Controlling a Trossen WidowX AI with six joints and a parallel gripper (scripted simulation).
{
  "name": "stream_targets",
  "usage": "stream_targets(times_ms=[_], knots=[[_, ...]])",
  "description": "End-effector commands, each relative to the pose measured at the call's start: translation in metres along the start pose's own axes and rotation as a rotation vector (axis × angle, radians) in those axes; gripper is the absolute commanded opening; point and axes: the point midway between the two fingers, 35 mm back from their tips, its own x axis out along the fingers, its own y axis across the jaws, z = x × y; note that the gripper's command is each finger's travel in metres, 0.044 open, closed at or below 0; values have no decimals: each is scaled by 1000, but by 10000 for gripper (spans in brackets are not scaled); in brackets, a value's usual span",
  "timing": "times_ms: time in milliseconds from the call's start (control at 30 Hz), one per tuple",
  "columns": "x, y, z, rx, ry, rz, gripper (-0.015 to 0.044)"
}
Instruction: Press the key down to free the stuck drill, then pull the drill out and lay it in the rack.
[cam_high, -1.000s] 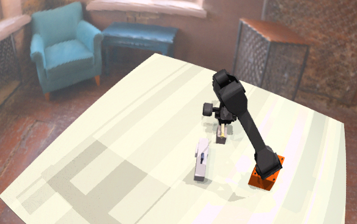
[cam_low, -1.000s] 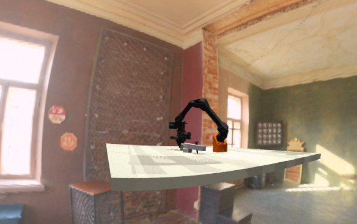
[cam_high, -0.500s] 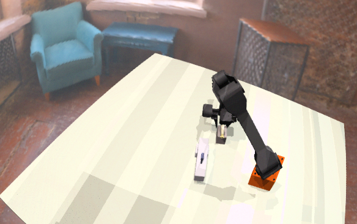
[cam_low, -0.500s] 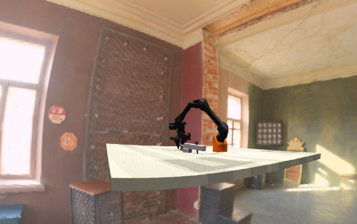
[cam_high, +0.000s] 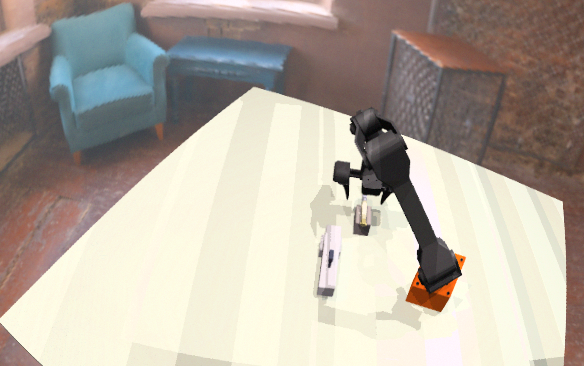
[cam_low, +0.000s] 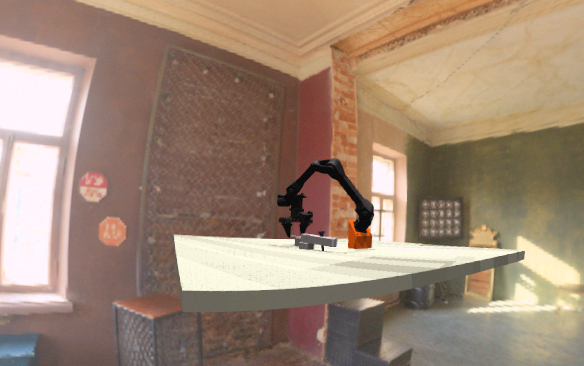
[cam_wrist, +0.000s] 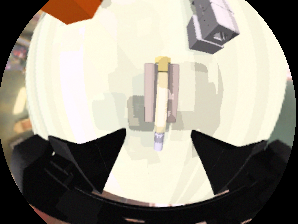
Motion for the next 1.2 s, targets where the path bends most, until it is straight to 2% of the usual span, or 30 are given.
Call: stream_targets(times_ms=[0, 233, 300, 600, 733, 933, 1167], knots=[[-18, -1, -1, -6, 5, 3, 440], [-50, -1, -2, -6, 6, 4, 440], [-44, -2, -2, 2, 13, -2, 440], [-120, -49, -7, 183, 367, -107, 440], [-140, -59, -5, 258, 459, -156, 440], [-202, -94, 14, 367, 669, -351, 440], [-277, -130, 58, 473, 844, -677, 440]])
